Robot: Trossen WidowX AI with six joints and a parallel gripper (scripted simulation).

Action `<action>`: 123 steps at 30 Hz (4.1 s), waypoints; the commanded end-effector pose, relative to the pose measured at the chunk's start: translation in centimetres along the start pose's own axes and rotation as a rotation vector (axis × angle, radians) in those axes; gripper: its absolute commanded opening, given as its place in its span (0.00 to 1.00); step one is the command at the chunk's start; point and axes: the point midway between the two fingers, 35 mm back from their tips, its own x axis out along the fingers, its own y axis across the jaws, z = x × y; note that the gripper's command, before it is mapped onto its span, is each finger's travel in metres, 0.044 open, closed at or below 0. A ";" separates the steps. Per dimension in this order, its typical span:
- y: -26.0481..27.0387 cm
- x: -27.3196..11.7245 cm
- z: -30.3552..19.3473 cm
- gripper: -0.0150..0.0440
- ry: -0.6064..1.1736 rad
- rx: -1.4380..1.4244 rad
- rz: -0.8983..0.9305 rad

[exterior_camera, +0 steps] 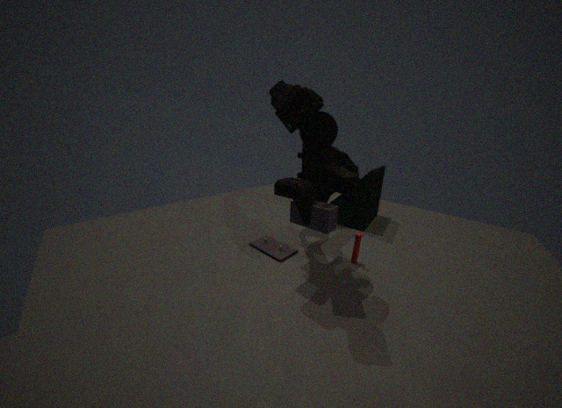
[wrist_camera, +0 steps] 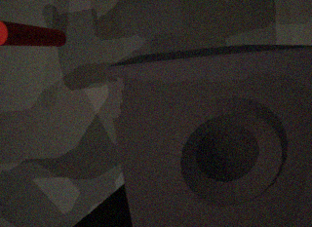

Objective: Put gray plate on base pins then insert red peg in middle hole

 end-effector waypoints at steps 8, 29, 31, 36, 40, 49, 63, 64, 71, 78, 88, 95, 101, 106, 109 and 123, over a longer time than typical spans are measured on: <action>-0.5 1.4 -3.2 0.25 0.001 -0.003 -0.007; -0.2 4.3 -9.3 0.25 0.018 -0.006 -0.011; -0.1 4.6 -9.9 0.25 0.021 -0.007 -0.011; 0.2 5.2 -11.4 0.25 0.030 -0.007 -0.010; 0.4 5.7 -12.4 0.25 0.036 -0.007 -0.009; 0.5 5.7 -12.5 0.25 0.037 -0.007 -0.009; 0.4 5.8 -12.6 0.25 0.037 -0.007 -0.009; 0.4 6.0 -12.6 0.25 0.037 -0.007 -0.009; 0.4 7.3 -12.7 0.25 0.038 -0.007 -0.009; 0.4 7.8 -12.7 0.25 0.038 -0.007 -0.009; 0.4 9.4 -12.8 0.25 0.039 -0.007 -0.009; 0.4 9.8 -12.8 0.25 0.039 -0.007 -0.009; 0.4 9.7 -12.9 0.25 0.037 -0.002 -0.011; 0.4 9.7 -12.9 0.25 0.037 -0.002 -0.011; 0.4 9.7 -12.9 0.34 0.037 -0.002 -0.011; 0.4 9.7 -12.9 0.97 0.037 -0.002 -0.011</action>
